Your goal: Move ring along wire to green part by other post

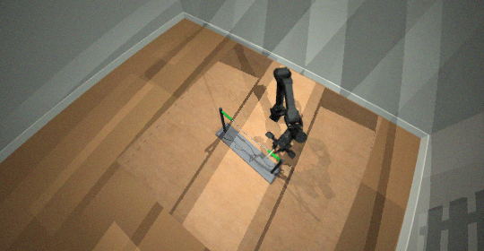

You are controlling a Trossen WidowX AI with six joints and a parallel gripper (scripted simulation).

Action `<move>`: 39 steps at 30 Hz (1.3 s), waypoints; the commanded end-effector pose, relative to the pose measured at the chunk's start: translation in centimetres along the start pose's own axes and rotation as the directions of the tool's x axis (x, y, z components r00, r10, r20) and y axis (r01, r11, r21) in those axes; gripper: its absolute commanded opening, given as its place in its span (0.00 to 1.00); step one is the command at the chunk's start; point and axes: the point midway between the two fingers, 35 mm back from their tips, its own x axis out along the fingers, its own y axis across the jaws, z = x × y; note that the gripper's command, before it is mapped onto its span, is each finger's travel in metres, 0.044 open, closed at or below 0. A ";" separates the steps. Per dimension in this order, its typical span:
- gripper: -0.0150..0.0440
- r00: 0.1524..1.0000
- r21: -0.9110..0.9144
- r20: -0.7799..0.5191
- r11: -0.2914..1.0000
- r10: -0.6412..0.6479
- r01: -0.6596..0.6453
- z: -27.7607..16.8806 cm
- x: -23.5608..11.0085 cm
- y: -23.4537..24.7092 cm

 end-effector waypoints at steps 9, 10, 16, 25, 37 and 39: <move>0.00 1.000 0.000 0.000 1.000 -0.004 0.004 -0.2 0.1 -0.1; 0.00 1.000 0.000 0.000 1.000 -0.004 0.004 -0.2 0.1 -0.1; 0.09 1.000 -0.001 -0.001 1.000 -0.001 0.001 -0.1 0.0 0.0; 0.49 1.000 -0.001 -0.001 1.000 -0.001 0.001 -0.1 0.0 0.0; 0.53 1.000 0.001 -0.010 1.000 -0.004 0.004 -0.3 -3.7 0.1; 0.53 1.000 0.001 -0.008 1.000 -0.004 0.004 -0.3 -4.4 0.0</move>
